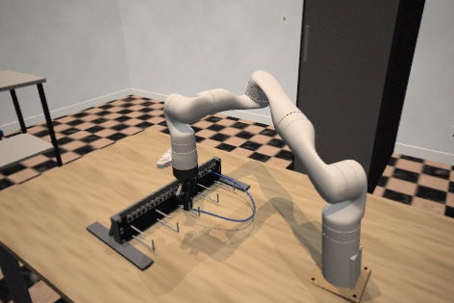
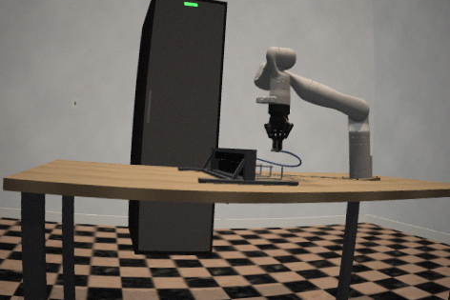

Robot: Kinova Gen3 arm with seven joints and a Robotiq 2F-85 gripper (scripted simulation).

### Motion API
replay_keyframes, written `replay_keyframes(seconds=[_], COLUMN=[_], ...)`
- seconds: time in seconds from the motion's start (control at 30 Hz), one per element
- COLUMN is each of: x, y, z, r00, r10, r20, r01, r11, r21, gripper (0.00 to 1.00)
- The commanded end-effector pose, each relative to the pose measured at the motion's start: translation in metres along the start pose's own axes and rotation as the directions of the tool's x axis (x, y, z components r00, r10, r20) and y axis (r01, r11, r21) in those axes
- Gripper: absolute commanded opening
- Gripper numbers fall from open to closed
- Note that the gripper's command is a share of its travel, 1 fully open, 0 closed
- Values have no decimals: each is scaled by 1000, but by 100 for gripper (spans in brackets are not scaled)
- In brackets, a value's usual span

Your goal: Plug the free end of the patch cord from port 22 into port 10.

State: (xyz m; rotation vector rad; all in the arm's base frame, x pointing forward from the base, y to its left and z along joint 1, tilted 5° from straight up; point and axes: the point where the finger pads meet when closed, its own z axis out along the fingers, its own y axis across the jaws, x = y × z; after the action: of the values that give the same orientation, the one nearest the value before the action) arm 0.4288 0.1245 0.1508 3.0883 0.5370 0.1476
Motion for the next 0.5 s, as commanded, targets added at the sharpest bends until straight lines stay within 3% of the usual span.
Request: replay_keyframes(seconds=[0.0,0.47], x=[3,15], y=[9,23], z=[-2,-5], r00=[999,986], r10=[53,170], r20=[5,4], r01=[-53,-169], r11=[999,986], r21=[-6,-7], gripper=[0,0])
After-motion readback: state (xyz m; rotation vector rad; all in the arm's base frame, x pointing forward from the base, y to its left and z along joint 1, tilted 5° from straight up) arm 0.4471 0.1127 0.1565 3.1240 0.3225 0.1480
